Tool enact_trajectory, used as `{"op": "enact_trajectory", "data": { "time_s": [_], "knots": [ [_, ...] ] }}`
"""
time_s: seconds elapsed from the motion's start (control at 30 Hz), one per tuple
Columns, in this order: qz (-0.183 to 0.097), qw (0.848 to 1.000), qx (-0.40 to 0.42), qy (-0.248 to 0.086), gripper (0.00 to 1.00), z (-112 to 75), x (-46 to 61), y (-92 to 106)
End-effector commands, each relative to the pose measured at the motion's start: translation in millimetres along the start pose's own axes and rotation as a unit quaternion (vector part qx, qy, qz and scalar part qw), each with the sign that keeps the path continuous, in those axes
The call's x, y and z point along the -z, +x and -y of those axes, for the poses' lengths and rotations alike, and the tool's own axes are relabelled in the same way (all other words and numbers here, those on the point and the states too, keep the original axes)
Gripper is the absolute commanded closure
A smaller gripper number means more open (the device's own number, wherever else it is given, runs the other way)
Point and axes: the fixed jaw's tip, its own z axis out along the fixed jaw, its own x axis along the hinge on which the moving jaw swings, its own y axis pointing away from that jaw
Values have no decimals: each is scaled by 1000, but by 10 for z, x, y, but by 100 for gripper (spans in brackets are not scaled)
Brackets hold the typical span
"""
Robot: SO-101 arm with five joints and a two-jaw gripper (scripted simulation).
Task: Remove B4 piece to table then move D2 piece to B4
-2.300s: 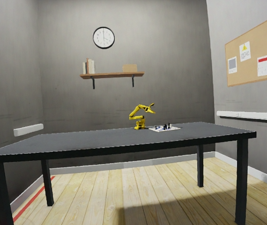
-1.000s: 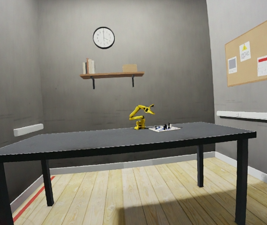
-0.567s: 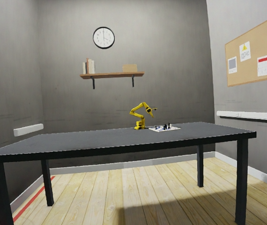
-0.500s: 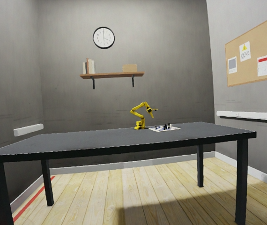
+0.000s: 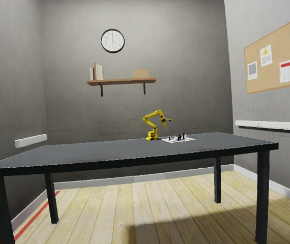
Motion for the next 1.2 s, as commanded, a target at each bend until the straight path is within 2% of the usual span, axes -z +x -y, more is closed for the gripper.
{"op": "enact_trajectory", "data": {
  "time_s": [0.0,0.43,0.67,0.73,1.17],
  "knots": [
    [1,1000,8,-3,100,-20,21,0],
    [1,1000,10,-3,100,-25,14,6],
    [1,1000,10,-3,100,-26,-93,35],
    [1,1000,10,-3,100,-26,-93,35],
    [1,1000,10,-3,100,-33,-511,145]
  ]
}}
